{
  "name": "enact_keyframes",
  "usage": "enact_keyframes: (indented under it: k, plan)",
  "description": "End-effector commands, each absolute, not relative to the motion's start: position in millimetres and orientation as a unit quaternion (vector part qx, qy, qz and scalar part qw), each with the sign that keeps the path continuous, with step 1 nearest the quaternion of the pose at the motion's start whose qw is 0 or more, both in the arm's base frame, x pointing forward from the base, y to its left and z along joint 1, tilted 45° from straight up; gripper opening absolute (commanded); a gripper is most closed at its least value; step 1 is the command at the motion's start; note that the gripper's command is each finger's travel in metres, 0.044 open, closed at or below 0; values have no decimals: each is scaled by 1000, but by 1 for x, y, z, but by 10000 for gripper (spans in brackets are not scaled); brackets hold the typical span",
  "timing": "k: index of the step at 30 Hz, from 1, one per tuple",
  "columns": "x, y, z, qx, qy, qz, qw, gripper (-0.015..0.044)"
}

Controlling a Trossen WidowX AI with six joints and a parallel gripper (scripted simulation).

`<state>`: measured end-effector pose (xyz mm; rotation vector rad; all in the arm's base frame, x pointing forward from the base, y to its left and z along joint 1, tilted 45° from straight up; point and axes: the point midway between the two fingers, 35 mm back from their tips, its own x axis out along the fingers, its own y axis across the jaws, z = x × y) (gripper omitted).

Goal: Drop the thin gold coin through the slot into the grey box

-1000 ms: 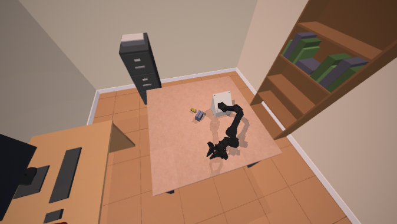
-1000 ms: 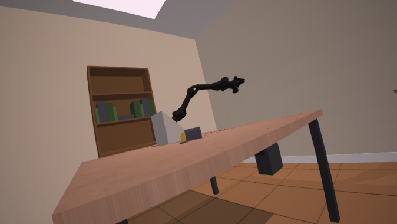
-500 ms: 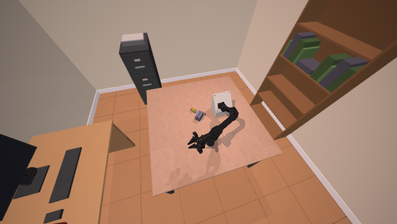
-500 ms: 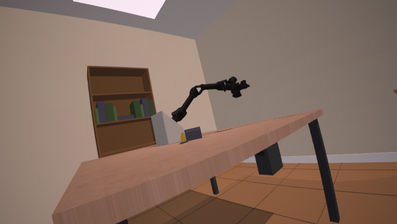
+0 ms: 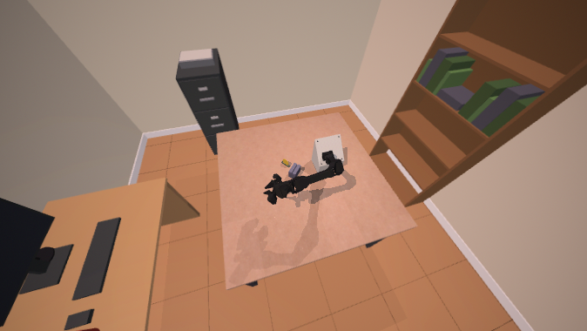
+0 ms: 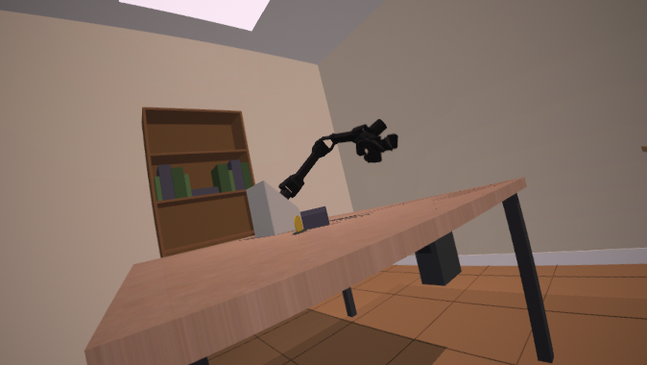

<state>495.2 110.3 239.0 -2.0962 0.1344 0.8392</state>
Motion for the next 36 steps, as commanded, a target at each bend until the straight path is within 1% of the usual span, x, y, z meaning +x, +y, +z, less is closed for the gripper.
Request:
enact_keyframes:
  k: [1,5,10,14,18,22,24,31,34,36]
  plan:
    - [494,82,185,-820,82,399,401,161]
    - [484,42,125,-787,108,475,378,161]
    - [456,-4,60,-729,123,562,371,161]
    - [419,-37,8,-656,117,634,392,161]
    - [376,-61,-31,-575,97,687,435,161]
    - [329,-76,-59,-491,65,712,498,161]
    - [314,-80,-65,-465,53,714,521,161]
    - [312,-78,-68,-462,52,714,524,161]
    - [309,-58,-89,-461,51,714,524,161]
    - [309,-56,-91,-461,51,714,524,161]
